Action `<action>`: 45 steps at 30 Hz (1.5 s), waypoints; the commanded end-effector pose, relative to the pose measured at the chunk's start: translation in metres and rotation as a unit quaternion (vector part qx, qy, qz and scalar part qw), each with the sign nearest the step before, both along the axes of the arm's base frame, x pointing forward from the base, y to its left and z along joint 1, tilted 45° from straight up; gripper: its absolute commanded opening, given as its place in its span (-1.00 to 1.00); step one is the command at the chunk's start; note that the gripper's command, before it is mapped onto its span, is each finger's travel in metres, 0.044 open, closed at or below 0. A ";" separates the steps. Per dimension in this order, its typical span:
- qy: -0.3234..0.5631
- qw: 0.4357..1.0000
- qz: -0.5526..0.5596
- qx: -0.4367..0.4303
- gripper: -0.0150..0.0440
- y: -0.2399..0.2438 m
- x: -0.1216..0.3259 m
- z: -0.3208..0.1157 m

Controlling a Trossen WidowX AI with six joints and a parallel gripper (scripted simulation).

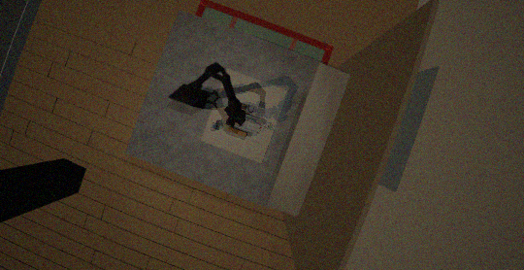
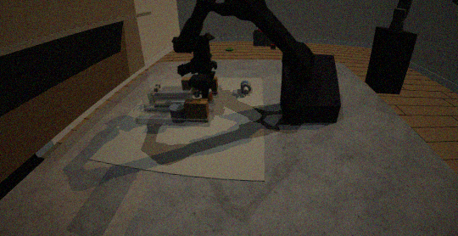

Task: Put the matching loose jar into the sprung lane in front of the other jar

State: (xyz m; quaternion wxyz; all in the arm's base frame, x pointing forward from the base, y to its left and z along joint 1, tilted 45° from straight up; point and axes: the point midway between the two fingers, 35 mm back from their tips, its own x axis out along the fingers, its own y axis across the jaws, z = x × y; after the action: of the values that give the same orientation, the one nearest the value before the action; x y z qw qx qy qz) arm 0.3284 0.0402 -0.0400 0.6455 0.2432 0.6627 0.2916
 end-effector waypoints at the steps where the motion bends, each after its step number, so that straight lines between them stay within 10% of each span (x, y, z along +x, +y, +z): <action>1: -0.010 1.000 -0.003 0.003 -0.49 0.000 0.006 0.001; 45: -0.010 1.000 -0.003 0.003 -0.49 0.003 0.009 -0.001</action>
State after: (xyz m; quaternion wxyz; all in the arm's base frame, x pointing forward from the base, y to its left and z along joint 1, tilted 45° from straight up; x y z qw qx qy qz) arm 0.3314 0.0423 -0.0412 0.6456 0.2433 0.6628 0.2909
